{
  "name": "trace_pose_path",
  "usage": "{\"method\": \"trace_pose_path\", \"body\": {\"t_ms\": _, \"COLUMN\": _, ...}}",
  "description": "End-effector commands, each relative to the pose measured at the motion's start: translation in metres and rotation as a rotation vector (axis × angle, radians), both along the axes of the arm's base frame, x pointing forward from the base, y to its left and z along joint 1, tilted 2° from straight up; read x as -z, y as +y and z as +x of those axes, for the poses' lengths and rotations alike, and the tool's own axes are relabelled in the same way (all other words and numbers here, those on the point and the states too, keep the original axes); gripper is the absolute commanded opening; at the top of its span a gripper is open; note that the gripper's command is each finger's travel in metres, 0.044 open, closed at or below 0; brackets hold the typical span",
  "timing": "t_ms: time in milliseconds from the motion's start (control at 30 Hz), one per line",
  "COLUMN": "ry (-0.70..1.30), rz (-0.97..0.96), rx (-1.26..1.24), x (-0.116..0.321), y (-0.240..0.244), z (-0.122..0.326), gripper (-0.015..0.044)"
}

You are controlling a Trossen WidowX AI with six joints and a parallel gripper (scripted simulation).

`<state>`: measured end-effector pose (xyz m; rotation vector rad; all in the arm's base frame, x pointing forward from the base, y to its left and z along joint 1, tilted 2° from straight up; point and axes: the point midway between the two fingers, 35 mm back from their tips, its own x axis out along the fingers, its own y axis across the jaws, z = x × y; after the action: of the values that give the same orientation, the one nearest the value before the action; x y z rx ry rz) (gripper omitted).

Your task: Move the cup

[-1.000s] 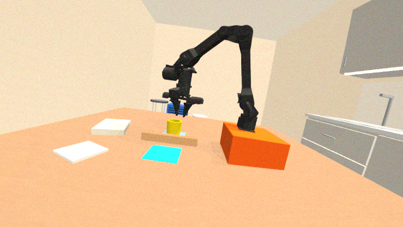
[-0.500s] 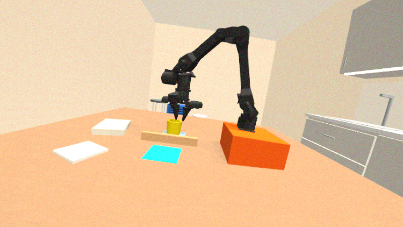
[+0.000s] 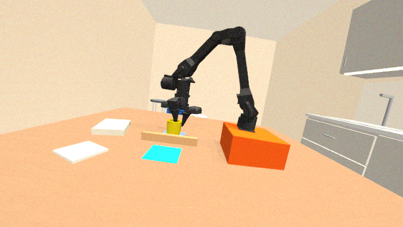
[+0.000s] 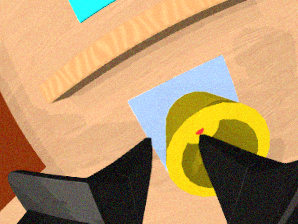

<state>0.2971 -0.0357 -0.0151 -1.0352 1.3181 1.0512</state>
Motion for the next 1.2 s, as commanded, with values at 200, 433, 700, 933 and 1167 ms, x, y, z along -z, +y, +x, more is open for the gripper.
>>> {"method": "trace_pose_path", "body": {"t_ms": 200, "ry": 0.005, "rz": -0.004, "rx": -0.005, "x": 0.018, "y": 0.0, "z": -0.003, "gripper": 0.0166}}
{"method": "trace_pose_path", "body": {"t_ms": 433, "ry": 0.005, "rz": -0.004, "rx": -0.005, "x": 0.02, "y": 0.0, "z": -0.003, "gripper": 0.0166}}
{"method": "trace_pose_path", "body": {"t_ms": 700, "ry": 0.004, "rz": 0.0, "rx": -0.001, "x": 0.018, "y": 0.0, "z": -0.003, "gripper": 0.0113}}
{"method": "trace_pose_path", "body": {"t_ms": 933, "ry": 0.004, "rz": 0.0, "rx": -0.001, "x": 0.018, "y": 0.0, "z": -0.003, "gripper": 0.0067}}
{"method": "trace_pose_path", "body": {"t_ms": 1167, "ry": 0.004, "rz": 0.0, "rx": -0.001, "x": 0.018, "y": 0.0, "z": -0.003, "gripper": 0.002}}
